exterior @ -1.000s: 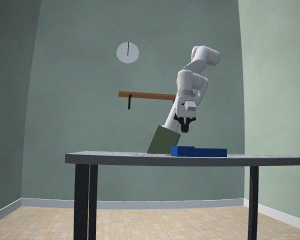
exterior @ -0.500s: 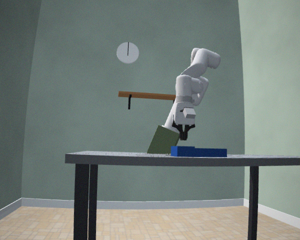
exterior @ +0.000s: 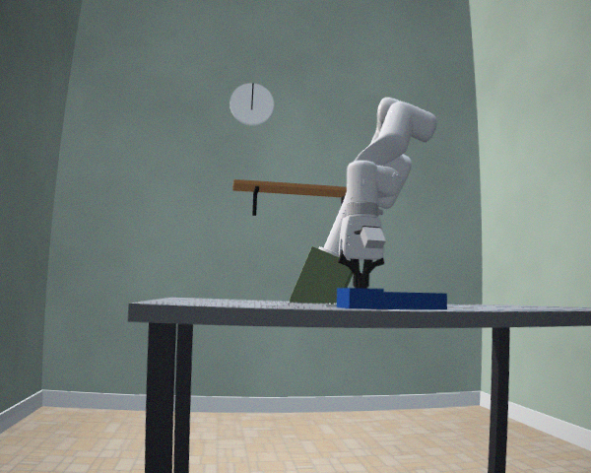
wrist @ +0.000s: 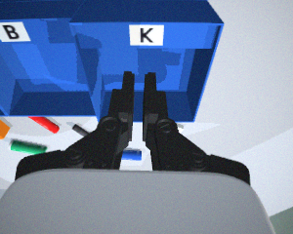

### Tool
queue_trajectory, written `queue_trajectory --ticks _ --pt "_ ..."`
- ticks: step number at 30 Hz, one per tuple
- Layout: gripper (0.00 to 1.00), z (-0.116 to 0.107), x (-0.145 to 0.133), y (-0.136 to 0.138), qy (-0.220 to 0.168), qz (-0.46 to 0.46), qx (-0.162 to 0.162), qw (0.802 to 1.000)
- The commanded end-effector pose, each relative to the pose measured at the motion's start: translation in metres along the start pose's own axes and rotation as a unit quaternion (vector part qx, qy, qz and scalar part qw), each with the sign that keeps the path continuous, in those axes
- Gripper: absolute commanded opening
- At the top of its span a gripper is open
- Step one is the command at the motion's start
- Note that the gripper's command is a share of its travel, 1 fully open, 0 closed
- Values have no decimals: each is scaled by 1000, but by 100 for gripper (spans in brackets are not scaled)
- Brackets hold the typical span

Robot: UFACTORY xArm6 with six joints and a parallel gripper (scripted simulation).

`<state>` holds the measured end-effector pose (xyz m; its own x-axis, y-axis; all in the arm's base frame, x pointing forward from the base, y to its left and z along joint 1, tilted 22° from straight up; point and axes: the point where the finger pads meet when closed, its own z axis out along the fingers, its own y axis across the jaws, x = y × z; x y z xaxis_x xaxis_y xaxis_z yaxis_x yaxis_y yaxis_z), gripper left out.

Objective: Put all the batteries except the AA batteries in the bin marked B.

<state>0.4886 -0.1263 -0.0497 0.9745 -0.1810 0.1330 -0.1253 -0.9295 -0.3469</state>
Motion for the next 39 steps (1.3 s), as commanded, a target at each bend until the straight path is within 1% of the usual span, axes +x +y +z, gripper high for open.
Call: queue_trajectory --ticks 1,6,39 --pt "7 12 2 0 2 0 0 1000" --pt "7 25 2 0 2 0 0 1000" --pt "7 26 2 0 2 0 0 1000"
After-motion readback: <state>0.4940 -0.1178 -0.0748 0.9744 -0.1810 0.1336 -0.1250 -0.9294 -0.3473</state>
